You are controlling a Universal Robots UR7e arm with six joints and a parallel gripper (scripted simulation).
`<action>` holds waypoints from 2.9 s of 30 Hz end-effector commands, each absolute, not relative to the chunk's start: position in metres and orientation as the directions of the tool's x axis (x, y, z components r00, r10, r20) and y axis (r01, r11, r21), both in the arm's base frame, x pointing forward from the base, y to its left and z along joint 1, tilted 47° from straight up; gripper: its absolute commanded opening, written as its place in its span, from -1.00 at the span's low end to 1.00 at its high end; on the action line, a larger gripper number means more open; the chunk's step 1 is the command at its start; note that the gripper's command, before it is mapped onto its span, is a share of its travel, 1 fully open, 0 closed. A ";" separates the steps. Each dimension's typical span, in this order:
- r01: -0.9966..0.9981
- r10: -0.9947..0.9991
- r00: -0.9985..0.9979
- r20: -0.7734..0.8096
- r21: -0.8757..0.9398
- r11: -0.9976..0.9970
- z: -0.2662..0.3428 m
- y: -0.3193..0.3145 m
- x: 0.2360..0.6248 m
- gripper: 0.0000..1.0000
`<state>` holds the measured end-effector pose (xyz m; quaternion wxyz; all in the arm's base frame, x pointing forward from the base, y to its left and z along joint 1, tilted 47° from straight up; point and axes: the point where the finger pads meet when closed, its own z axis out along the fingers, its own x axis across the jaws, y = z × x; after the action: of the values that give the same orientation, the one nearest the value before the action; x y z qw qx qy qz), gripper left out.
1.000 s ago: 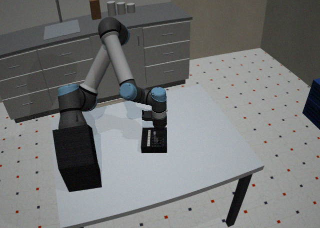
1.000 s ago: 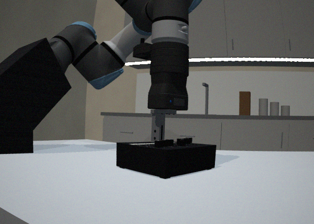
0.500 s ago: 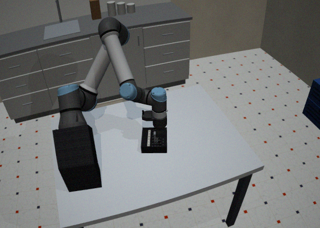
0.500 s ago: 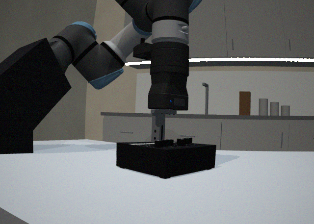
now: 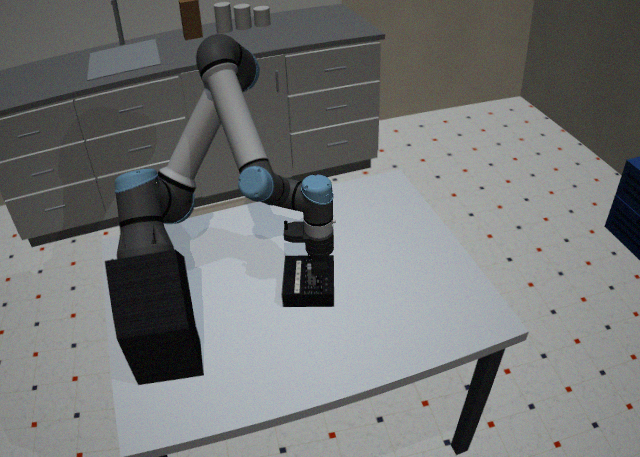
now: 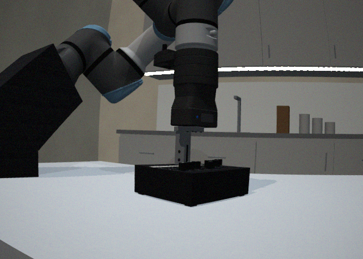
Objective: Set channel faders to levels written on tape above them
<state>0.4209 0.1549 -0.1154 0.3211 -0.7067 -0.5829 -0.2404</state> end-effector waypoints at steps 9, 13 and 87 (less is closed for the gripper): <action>0.978 0.670 0.205 0.714 -0.173 -0.115 -0.114 0.155 0.416 -1.00; 0.978 0.670 0.205 0.714 -0.173 -0.115 -0.114 0.155 0.416 -1.00; 0.978 0.669 0.205 0.714 -0.173 -0.115 -0.040 0.174 0.417 -1.00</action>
<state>0.4164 0.1748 -0.0405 0.3211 -0.7067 -0.5828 -0.2404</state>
